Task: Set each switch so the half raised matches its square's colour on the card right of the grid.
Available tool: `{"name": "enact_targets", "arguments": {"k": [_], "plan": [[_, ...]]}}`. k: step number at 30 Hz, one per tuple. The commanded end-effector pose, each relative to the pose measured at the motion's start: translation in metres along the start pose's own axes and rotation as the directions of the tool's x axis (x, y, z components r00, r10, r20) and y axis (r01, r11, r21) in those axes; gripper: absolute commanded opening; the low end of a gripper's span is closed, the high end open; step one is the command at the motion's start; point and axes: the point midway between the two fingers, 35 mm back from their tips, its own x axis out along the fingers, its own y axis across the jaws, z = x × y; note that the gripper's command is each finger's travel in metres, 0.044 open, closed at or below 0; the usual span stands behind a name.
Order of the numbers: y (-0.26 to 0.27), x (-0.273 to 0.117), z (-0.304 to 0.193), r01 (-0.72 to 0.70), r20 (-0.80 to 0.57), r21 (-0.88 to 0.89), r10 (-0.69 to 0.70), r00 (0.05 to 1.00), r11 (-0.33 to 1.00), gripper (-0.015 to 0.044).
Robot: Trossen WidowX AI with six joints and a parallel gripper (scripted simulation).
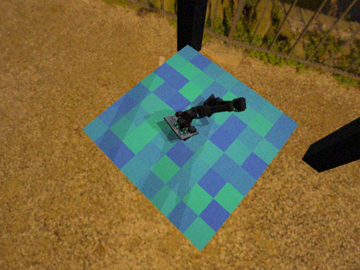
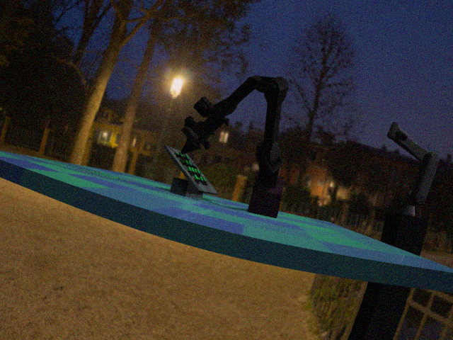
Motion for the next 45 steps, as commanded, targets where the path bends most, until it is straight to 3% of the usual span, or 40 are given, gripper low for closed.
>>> {"name": "enact_targets", "arguments": {"k": [1,36,45], "plan": [[-0.001,0.001,0.000,0.003,0.001,0.004,-0.003,1.000,1.000,0.0000],[-0.001,0.005,0.000,0.003,0.001,0.004,-0.003,1.000,1.000,0.0000],[-0.001,-0.058,-0.002,0.006,0.024,0.004,-0.006,1.000,1.000,0.0000]]}}
